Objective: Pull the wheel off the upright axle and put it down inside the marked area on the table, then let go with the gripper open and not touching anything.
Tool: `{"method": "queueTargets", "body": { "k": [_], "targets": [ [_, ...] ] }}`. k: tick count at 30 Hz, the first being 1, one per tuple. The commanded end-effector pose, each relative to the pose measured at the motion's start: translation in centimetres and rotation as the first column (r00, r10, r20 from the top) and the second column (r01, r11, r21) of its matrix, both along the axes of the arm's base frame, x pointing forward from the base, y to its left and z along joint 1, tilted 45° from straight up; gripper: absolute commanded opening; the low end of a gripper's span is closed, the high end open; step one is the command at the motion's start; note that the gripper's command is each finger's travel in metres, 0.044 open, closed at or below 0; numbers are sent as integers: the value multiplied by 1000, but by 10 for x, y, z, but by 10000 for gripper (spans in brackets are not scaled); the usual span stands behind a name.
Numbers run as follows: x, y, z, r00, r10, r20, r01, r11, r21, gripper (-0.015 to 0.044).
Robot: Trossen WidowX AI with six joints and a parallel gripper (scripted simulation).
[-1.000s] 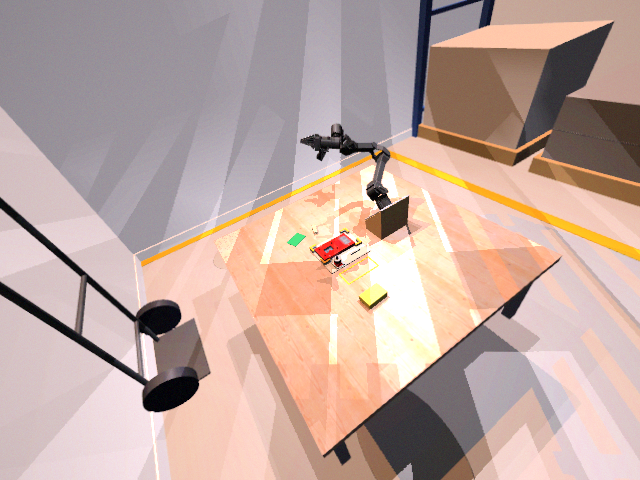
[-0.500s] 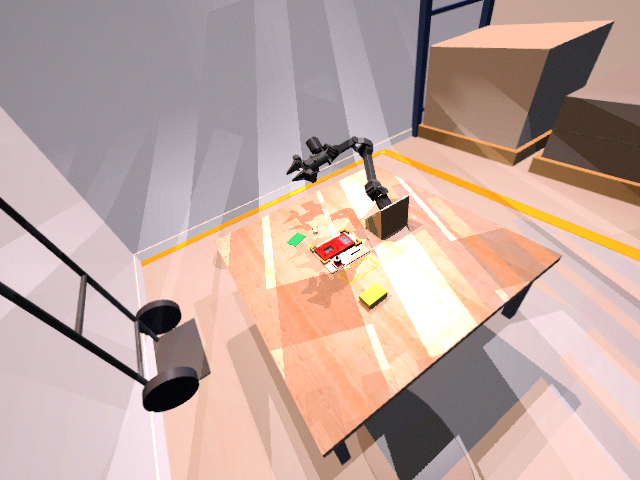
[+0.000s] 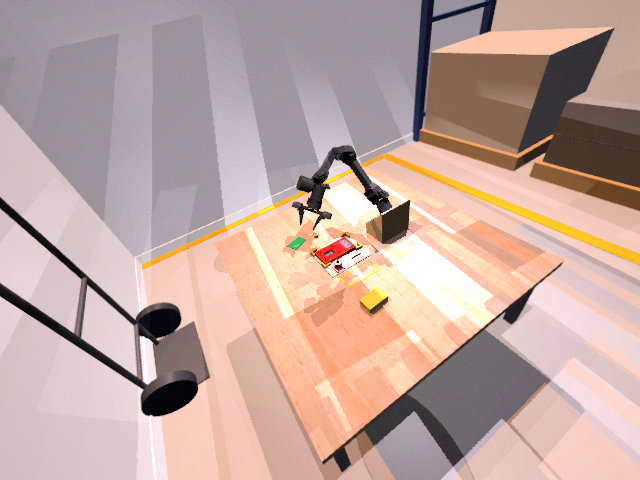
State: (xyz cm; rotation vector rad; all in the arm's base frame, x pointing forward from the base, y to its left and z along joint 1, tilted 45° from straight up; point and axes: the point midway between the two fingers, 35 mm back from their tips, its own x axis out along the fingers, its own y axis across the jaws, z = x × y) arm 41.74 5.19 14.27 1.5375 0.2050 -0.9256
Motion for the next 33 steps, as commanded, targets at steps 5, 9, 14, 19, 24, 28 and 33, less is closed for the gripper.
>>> {"method": "queueTargets", "body": {
  "k": [5,9,14,19,24,28,33],
  "targets": [
    [-23,-16,-103,886,-46,-461,-78,966,-246,300],
    [-44,-26,-145,746,-99,-658,-173,926,-336,300],
    [-57,-34,-167,644,-143,-751,-238,896,-375,300],
    [-56,-31,-170,644,-143,-751,-238,896,-375,300],
    [-54,-31,-176,644,-143,-751,-238,896,-374,300],
    [-52,-49,-195,645,-142,-751,-238,897,-374,300],
    [-51,-79,-225,644,-145,-751,-238,895,-377,300]
  ]
}}
